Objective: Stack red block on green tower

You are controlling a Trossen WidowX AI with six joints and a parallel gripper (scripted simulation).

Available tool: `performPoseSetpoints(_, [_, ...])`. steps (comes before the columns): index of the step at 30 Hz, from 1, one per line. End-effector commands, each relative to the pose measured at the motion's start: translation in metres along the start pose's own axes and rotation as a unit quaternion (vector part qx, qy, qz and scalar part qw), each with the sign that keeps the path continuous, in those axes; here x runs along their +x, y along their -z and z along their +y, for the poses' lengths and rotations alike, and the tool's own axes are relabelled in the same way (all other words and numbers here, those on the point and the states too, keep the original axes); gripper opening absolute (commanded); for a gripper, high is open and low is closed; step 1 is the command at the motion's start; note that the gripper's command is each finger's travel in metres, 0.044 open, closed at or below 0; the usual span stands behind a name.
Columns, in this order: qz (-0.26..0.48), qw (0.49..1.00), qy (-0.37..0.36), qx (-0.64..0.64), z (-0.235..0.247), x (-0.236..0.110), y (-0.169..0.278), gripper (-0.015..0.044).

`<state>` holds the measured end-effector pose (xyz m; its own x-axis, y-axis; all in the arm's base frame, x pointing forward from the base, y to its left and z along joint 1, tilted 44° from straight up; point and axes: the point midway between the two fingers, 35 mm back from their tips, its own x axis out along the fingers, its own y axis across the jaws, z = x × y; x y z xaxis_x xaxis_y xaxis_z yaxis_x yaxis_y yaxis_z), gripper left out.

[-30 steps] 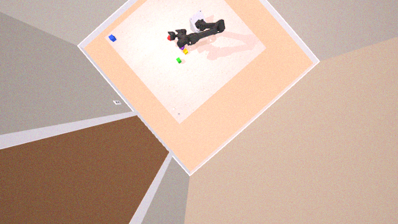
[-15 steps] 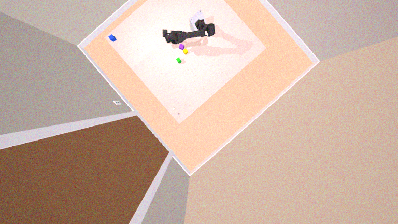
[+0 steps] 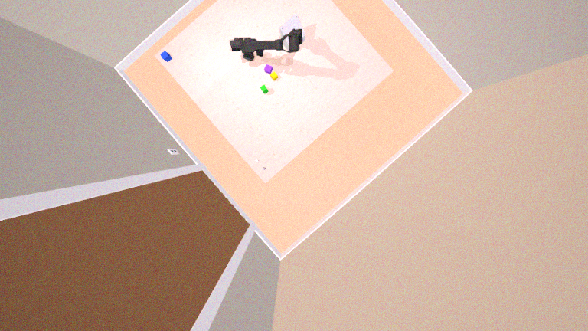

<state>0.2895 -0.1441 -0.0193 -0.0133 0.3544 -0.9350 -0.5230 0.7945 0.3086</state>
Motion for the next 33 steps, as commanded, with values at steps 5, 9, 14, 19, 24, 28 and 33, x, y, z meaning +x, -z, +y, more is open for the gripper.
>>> performPoseSetpoints(5, [-0.072,0.989,-0.097,0.08,-0.014,0.028,0.004,0.044])
performPoseSetpoints(9, [-0.108,0.977,-0.14,0.12,-0.021,0.041,0.007,0.044])
performPoseSetpoints(14, [-0.122,0.971,-0.155,0.136,-0.024,0.045,0.008,0.044])
performPoseSetpoints(19, [-0.122,0.971,-0.155,0.136,-0.023,0.046,0.008,0.044])
performPoseSetpoints(24, [-0.122,0.971,-0.155,0.136,-0.016,0.072,0.0,0.044])
performPoseSetpoints(28, [-0.122,0.971,-0.156,0.135,-0.009,0.093,-0.005,0.044])
performPoseSetpoints(33, [-0.122,0.971,-0.156,0.135,-0.008,0.093,-0.004,0.044])
